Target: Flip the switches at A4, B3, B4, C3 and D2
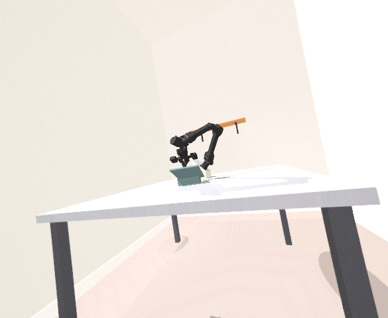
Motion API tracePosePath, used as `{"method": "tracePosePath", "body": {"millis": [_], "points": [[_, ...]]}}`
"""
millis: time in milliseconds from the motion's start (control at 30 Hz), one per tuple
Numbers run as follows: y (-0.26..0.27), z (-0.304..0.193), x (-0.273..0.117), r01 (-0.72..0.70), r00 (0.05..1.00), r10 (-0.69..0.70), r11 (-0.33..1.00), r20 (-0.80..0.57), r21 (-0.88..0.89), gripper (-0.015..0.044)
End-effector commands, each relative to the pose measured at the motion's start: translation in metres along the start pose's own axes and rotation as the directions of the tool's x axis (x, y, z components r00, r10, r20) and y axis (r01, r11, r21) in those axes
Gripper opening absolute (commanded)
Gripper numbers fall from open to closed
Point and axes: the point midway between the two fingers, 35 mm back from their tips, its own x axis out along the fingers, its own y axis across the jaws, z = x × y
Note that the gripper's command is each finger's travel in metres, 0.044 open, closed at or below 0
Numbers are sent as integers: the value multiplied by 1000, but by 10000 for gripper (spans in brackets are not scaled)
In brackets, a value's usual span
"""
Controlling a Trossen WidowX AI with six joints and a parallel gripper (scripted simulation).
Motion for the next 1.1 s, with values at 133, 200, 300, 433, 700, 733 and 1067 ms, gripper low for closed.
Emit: {"method": "tracePosePath", "body": {"millis": [133,200,300,433,700,733,1067], "points": [[1,0,3,-3,1000,3,1000,-1,0,0],[1,0,3,-3,1000,3,1000,-1,0,0],[1,0,3,-3,1000,3,1000,-1,0,0],[1,0,4,-3,1000,3,1000,-1,0,0],[0,2,-60,0,1000,0,1000,-29,0,0],[0,2,-62,-1,1000,1,1000,-29,0,0],[22,-19,-60,-2,999,2,1000,-32,2,0]]}}
